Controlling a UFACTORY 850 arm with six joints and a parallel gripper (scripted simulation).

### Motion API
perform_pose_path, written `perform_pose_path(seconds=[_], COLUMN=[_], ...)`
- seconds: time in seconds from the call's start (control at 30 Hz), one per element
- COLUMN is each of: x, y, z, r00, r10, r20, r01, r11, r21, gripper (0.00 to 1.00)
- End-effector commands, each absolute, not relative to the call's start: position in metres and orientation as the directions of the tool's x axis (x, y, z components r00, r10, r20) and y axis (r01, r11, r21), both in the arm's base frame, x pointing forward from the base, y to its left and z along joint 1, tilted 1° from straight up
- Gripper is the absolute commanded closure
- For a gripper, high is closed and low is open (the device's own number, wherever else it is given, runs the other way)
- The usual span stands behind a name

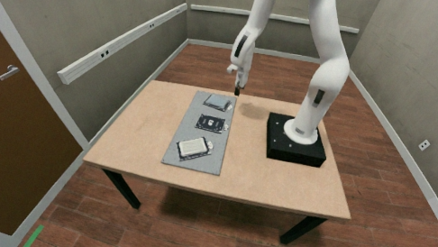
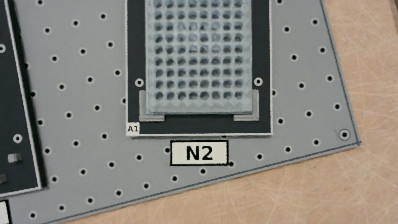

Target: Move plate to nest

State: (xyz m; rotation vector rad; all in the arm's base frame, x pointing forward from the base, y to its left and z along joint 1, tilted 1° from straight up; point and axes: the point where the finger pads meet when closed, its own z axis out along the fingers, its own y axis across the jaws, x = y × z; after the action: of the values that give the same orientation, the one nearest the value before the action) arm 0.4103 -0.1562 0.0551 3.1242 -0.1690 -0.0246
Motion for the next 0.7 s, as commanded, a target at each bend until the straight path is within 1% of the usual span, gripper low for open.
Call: perform_pose_path(seconds=[0.0,0.5,0.6,0.67], x=[0.411,0.411,0.413,0.413], y=[-0.156,-0.156,-0.142,-0.142], z=[0.056,0.056,0.055,0.055], r00=[0.994,0.994,1.0,1.0], r10=[-0.108,-0.108,-0.008,-0.008], r20=[-0.014,-0.014,-0.015,-0.015], r01=[-0.108,-0.108,-0.008,-0.008], r11=[-0.994,-0.994,-1.0,-1.0], r21=[0.014,0.014,0.013,0.013], gripper=[0.0,0.0,0.0,0.0])
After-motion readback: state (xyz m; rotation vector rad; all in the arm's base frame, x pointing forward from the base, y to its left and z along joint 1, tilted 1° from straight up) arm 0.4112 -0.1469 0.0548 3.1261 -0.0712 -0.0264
